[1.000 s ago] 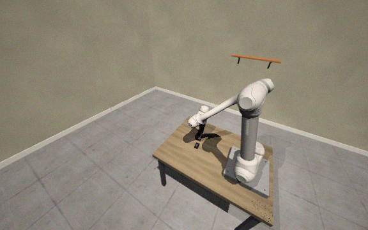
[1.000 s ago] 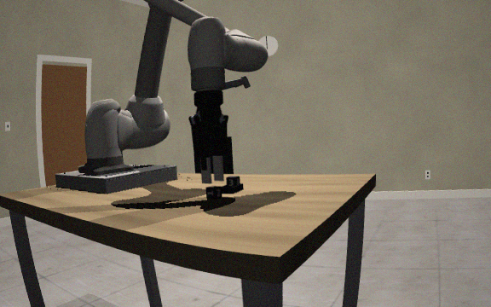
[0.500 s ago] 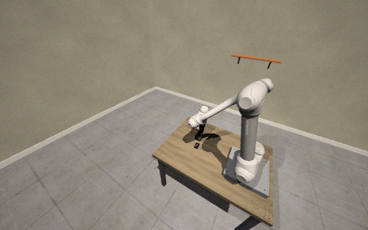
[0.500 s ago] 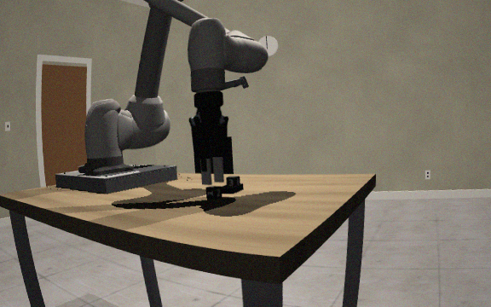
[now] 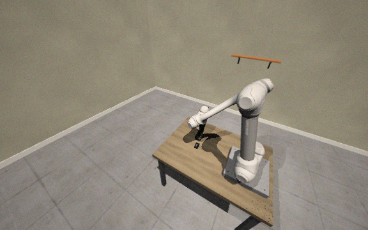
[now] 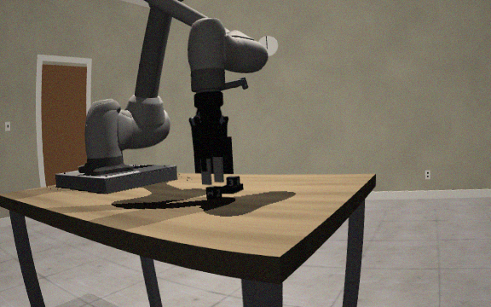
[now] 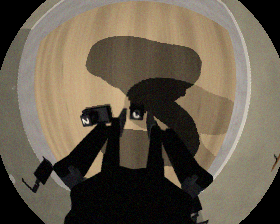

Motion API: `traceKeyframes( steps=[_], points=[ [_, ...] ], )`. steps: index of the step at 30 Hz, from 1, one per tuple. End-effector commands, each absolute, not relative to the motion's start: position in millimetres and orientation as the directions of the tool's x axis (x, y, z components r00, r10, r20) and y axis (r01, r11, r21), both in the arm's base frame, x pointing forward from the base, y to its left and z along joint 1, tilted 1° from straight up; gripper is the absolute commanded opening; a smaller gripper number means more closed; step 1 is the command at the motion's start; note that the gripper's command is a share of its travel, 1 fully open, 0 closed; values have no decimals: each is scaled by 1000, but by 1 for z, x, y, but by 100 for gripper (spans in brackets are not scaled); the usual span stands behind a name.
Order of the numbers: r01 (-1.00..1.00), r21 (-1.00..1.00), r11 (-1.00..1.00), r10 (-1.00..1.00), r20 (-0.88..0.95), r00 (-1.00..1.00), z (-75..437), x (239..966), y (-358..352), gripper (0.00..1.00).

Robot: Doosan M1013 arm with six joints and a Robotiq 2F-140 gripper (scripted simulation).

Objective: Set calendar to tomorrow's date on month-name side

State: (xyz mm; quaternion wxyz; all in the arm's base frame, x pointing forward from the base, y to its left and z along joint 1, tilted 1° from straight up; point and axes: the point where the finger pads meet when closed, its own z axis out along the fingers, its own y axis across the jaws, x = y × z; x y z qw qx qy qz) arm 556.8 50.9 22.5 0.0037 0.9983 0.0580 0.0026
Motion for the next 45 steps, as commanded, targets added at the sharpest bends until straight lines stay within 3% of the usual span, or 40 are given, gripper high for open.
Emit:
traceKeyframes(
  steps=[1, 20, 45],
  points=[
    [116, 7, -993, 116, 5, 993, 23, 557, 51, 28],
    [116, 7, -993, 116, 5, 993, 24, 557, 51, 28],
    [116, 7, -993, 116, 21, 993, 64, 557, 51, 28]
  ],
)
